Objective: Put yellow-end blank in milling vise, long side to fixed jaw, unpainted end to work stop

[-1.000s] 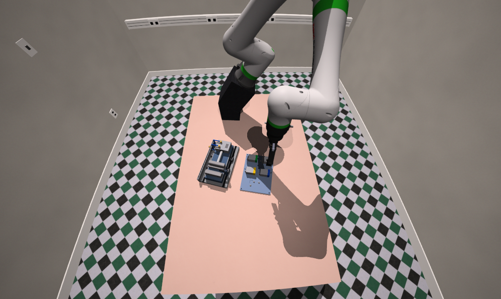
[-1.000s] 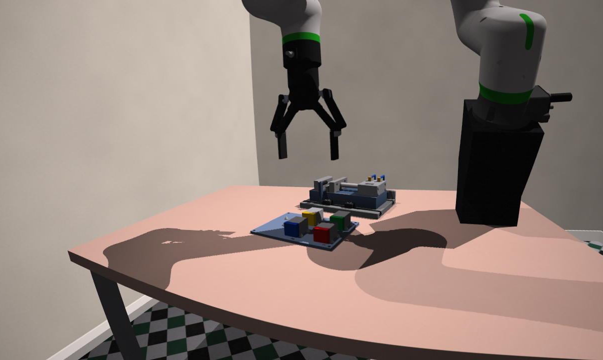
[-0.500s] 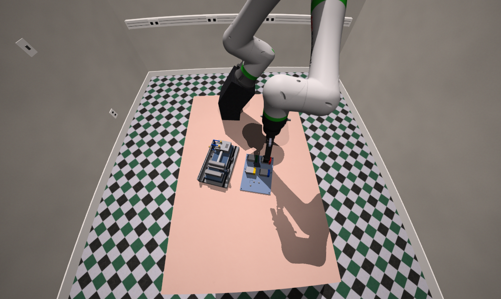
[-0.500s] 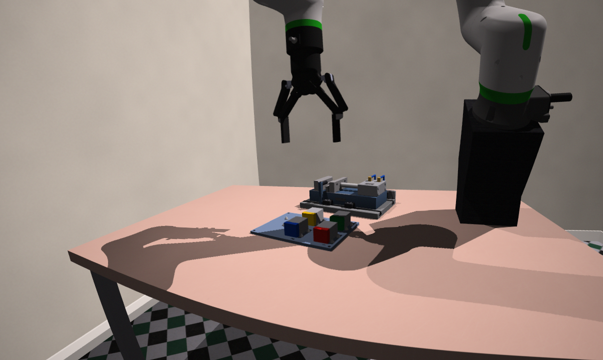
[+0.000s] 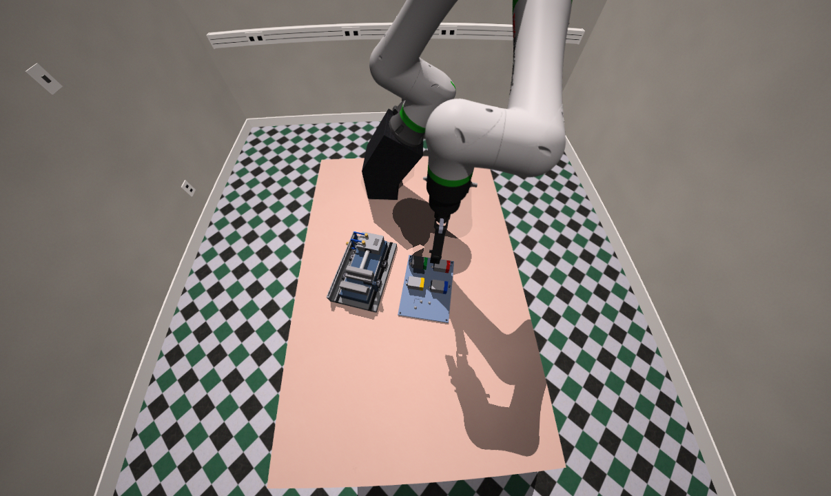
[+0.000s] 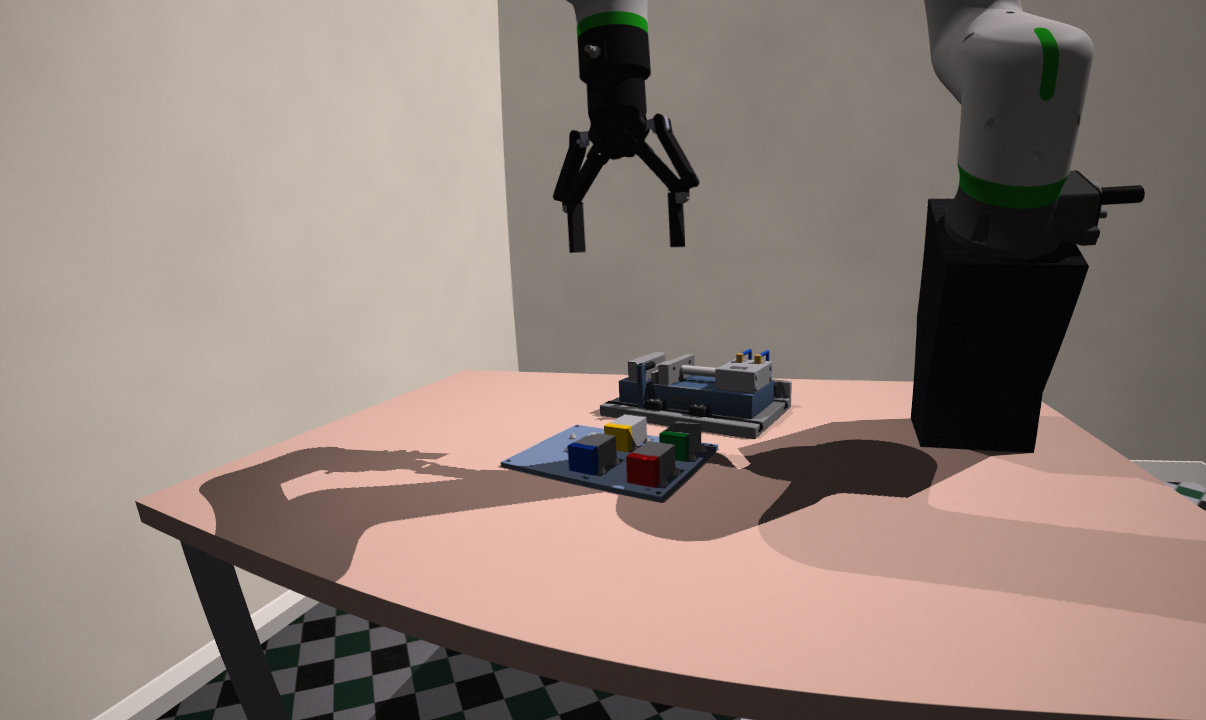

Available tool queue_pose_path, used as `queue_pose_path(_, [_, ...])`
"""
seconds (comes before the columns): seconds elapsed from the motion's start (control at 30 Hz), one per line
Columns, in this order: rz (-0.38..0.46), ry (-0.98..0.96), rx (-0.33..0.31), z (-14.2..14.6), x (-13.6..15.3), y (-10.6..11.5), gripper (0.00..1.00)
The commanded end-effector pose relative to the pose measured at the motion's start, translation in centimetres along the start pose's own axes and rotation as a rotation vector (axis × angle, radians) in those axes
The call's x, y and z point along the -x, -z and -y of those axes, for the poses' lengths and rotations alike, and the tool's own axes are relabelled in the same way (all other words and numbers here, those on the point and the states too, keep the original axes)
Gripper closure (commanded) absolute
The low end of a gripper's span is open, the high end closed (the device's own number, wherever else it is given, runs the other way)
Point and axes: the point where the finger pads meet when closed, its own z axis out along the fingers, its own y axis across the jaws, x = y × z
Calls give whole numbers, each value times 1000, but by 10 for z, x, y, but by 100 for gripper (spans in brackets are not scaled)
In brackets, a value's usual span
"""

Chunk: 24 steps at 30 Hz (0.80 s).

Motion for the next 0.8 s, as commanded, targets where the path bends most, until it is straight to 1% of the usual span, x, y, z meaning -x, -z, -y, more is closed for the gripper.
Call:
queue_pose_path(0.0, [0, 0, -2, 1, -4, 9, 0])
queue_pose_path(0.33, [0, 0, -1, 2, -17, 35, 0])
queue_pose_path(0.77, [0, 0, -1, 2, -14, 29, 0])
